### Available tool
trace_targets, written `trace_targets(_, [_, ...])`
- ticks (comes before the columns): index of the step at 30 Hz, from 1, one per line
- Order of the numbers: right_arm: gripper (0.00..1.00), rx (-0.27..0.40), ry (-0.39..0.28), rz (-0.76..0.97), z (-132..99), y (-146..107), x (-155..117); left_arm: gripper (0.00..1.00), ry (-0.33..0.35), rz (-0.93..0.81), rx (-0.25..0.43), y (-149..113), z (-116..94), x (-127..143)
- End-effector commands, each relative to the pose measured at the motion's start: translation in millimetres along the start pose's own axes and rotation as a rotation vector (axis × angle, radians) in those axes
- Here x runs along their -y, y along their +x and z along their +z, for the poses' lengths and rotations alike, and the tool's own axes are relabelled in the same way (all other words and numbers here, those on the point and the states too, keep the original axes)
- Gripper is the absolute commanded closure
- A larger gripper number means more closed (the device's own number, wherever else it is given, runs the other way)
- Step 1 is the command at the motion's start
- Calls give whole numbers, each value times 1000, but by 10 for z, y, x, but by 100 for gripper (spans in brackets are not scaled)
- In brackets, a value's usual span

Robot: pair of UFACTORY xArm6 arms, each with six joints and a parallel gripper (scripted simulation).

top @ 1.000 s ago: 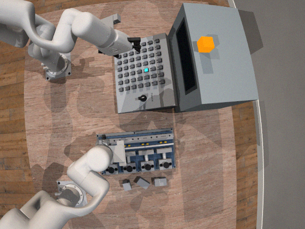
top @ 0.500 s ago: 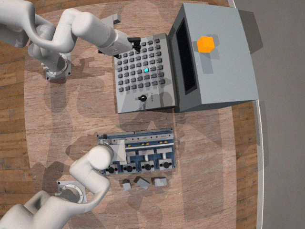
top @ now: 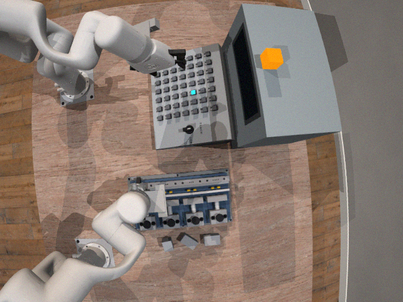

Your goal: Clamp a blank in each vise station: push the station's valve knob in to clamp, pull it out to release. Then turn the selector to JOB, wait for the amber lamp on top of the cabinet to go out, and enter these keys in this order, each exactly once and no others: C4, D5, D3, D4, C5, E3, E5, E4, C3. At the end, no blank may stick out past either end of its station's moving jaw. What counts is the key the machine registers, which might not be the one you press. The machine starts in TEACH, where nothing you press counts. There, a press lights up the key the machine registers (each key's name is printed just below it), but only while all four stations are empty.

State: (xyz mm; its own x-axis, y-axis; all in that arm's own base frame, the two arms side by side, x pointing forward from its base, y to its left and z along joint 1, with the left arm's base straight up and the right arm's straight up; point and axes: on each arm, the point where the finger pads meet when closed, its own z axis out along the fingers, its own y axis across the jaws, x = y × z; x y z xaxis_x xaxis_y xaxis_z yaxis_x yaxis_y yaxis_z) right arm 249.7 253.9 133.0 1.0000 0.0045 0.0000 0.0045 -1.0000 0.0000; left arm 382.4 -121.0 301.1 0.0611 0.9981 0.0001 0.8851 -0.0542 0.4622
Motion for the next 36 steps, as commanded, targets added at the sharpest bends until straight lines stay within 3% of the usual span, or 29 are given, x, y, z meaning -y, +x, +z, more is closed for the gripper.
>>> trace_targets(1, [100, -3, 3, 0, -6, 11, 11, 0, -5, -1, 1, -3, -16, -18])
trace_targets(36, [100, -3, 3, 0, 69, 11, 11, 0, -5, -1, 1, -3, -16, -18])
